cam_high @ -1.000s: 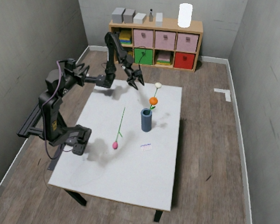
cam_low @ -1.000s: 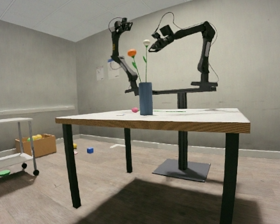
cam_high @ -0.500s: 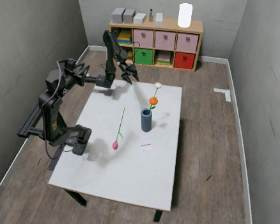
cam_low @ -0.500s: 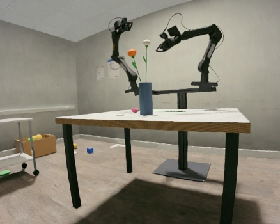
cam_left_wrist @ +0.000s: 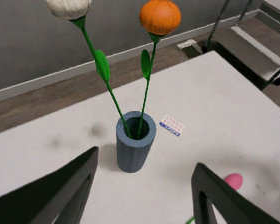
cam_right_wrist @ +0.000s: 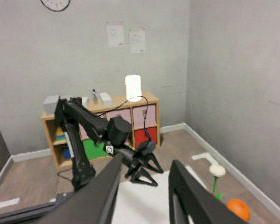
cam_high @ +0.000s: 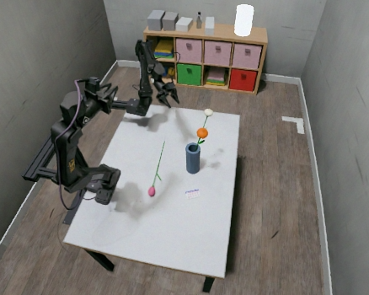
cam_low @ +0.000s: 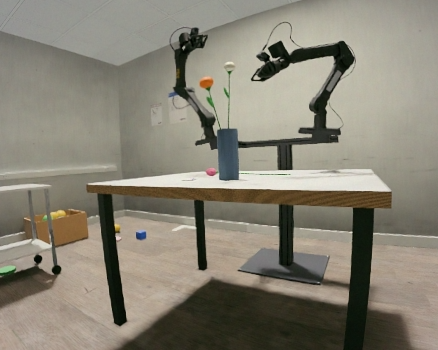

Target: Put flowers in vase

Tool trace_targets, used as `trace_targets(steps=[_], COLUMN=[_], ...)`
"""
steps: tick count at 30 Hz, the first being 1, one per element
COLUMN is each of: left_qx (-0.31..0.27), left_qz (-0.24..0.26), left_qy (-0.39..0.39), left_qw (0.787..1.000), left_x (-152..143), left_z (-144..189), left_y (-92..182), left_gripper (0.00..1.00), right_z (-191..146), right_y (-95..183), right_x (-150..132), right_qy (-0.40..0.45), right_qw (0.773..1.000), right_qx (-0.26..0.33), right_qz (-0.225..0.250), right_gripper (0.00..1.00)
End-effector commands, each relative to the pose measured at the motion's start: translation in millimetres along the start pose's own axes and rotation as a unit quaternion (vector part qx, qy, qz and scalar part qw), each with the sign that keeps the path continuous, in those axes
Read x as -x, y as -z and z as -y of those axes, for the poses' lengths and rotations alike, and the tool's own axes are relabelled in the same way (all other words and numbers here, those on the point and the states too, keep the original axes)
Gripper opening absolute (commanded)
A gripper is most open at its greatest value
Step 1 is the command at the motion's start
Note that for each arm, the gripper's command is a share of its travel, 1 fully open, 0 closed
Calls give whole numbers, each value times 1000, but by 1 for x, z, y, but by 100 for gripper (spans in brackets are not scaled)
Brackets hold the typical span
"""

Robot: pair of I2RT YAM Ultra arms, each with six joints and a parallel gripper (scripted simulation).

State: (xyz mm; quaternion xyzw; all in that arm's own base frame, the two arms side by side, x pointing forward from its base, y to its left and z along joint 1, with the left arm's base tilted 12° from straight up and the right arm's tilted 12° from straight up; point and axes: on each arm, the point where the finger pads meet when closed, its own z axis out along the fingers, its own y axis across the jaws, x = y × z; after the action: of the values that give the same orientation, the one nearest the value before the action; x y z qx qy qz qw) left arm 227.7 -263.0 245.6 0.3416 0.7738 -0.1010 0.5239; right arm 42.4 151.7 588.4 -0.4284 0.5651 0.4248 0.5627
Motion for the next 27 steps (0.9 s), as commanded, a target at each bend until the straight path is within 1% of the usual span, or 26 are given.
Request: trace_targets(steps=[1,3,8,15,19,26,27], left_qx=[5,9,2,11,40,129,129], left_qz=[-5,-13,6,5,-1,-21,-21], left_qy=[3,2,8,12,25,67,67], left_qw=[1000,1000,1000,1000,999,989,989], left_x=[-2,-6,7,7,3,-10,-10], left_z=[-1,-3,-2,-9,-31,-100,-100], left_y=[1,-5,-3,-2,-6,-10,-10], left_gripper=[60,60,60,60,60,60,60], right_z=[-1,-1,-1,-1,-1,-1,-1], right_y=[-2,-2,-2,-2,-2,-2,-2], right_x=[7,7,7,7,7,7,7], right_qy=[-3,-3,-3,-3,-3,-3,-3], right_qw=[1000,1000,1000,1000,1000,1000,1000], right_qx=[1,1,1,1,1,1,1], right_qz=[6,6,6,6,6,6,6], right_gripper=[30,30,30,30,30,30,30])
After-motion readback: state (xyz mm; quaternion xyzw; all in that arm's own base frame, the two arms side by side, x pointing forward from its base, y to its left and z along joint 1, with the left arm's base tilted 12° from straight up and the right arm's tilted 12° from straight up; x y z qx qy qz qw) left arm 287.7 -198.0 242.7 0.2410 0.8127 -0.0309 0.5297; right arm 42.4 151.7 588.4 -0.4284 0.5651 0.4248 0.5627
